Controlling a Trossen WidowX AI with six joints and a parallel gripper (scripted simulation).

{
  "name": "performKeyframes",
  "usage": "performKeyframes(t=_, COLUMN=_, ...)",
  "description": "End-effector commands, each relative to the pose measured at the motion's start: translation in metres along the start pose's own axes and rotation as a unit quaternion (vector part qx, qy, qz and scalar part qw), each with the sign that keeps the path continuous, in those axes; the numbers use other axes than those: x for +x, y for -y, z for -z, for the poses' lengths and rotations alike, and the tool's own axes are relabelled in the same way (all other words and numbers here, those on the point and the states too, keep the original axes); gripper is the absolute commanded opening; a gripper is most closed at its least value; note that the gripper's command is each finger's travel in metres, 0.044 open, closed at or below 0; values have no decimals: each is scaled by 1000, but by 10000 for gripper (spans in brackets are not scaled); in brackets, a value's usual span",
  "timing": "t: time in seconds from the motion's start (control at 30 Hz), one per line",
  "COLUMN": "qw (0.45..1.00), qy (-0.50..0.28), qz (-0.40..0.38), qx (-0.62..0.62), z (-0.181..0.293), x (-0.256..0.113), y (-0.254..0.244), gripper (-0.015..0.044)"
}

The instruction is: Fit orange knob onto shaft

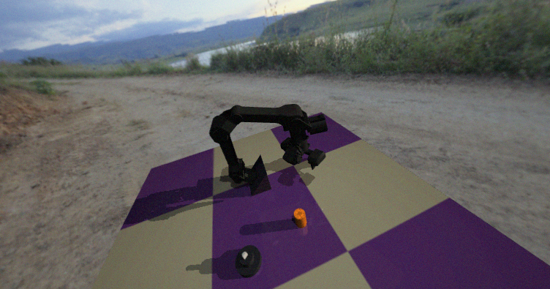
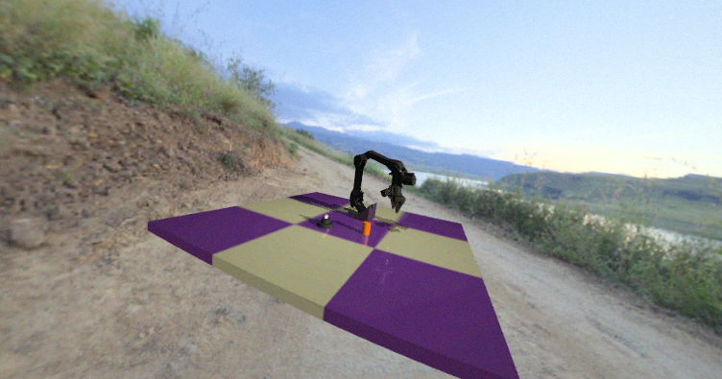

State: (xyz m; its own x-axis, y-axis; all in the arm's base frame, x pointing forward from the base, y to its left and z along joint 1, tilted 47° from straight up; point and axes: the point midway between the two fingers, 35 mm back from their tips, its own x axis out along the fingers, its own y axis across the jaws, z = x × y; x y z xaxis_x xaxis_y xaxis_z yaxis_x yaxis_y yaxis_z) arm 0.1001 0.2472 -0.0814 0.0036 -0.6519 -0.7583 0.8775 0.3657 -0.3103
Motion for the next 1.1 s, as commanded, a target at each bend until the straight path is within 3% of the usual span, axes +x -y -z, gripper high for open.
performKeyframes(t=0.0, qw=1000, qy=9, qz=-6, qx=2, z=-51, x=-2, y=-41, gripper=440)
performKeyframes(t=0.23, qw=999, qy=47, qz=-1, qx=2, z=-157, x=10, y=-95, gripper=440)
performKeyframes(t=1.07, qw=999, qy=49, qz=0, qx=2, z=-166, x=41, y=-102, gripper=440)
